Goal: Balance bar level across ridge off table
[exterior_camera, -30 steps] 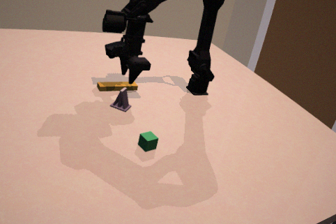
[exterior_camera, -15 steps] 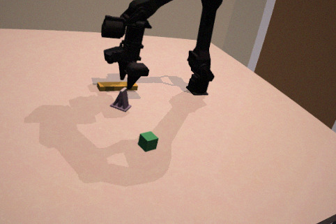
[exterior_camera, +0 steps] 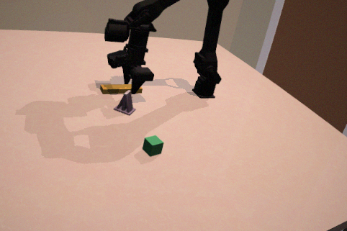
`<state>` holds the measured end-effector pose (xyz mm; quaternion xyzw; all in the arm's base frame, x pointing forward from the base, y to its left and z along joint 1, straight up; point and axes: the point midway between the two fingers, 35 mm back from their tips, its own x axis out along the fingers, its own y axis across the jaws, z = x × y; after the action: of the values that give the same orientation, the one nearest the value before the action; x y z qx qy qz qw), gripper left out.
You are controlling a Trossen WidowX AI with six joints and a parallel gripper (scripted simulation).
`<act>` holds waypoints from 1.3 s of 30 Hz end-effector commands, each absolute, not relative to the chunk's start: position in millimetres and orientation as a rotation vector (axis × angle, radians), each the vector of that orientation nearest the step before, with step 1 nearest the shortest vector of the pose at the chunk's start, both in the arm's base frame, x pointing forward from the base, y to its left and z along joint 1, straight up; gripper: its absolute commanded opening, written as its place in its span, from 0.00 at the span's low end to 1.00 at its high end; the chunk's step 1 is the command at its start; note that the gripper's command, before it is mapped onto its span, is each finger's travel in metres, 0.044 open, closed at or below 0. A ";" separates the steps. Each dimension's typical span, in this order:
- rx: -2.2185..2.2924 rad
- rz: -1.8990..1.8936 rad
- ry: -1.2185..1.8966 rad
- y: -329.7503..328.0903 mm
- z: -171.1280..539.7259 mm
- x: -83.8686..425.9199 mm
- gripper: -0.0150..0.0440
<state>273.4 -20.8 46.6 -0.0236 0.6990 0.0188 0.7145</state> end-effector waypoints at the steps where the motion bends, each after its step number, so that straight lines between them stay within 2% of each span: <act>1: -0.045 0.041 1.547 -20.0 46.2 273.6 0.79; 2: -0.045 0.041 1.547 -20.0 46.2 273.6 0.79; 8: -0.052 0.042 1.548 -20.8 46.6 273.4 0.52; 16: -0.052 0.042 1.548 -20.8 46.6 273.4 0.43; 20: -0.052 0.042 1.548 -20.8 52.6 274.5 0.25; 39: -0.049 0.041 1.547 -20.7 100.4 278.1 0.25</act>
<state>276.7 -21.1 91.7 -0.0235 0.7010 0.0189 0.7125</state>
